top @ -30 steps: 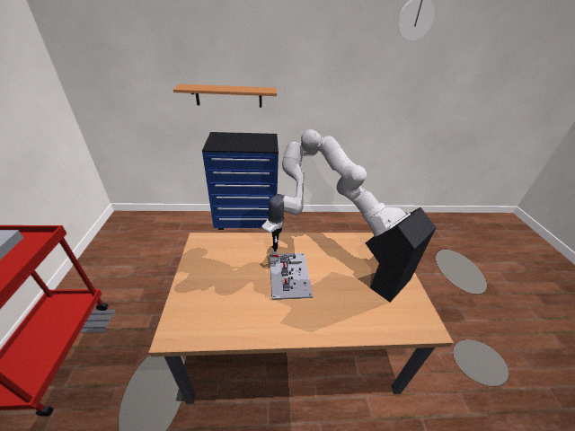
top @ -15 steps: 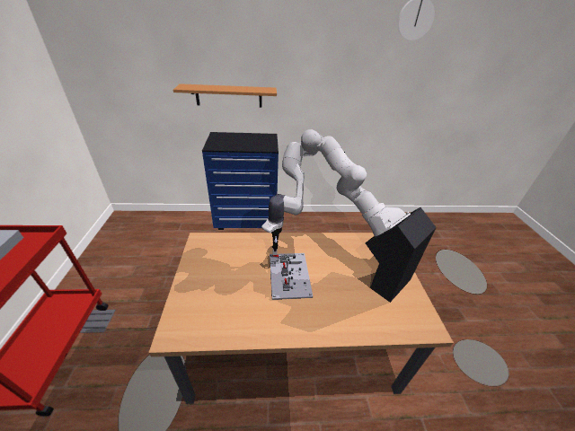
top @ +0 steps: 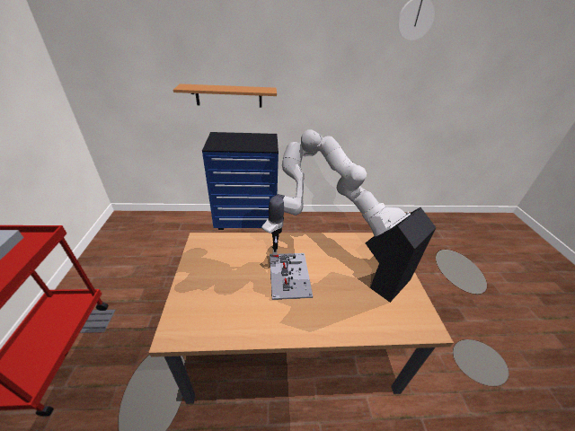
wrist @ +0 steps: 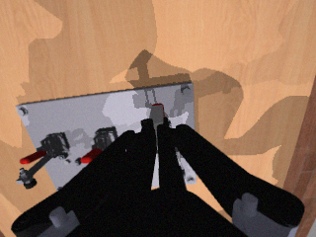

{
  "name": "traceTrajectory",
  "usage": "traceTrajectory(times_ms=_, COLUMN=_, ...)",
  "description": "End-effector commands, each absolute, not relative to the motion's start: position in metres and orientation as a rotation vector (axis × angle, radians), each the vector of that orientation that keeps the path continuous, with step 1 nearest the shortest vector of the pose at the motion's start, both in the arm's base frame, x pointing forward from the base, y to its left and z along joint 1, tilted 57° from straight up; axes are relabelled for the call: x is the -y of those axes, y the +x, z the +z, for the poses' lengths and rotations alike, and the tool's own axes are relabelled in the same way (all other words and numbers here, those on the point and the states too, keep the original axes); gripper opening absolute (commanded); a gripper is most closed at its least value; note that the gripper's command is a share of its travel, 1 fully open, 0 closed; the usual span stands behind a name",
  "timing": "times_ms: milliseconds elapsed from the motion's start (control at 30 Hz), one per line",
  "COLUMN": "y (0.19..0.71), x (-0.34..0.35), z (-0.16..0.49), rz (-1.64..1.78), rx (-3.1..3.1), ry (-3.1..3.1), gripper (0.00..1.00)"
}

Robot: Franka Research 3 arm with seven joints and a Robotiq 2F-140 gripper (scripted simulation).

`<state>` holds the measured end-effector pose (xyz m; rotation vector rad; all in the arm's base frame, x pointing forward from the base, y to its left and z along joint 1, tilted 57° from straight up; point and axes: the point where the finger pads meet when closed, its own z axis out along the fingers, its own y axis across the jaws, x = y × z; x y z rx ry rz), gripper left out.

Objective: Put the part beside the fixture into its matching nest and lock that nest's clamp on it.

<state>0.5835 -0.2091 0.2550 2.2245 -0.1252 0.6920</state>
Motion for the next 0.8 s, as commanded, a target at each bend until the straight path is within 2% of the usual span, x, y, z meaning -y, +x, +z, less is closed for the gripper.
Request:
traceTrajectory(times_ms=0, y=0.5844, x=0.2100, z=0.2545, rz=0.697, rx=0.128, ry=2.225, gripper=0.00)
traceTrajectory(times_ms=767, y=0.5853, x=0.2114, z=0.2534, rz=0.697, rx=0.128, ry=2.225, gripper=0.00)
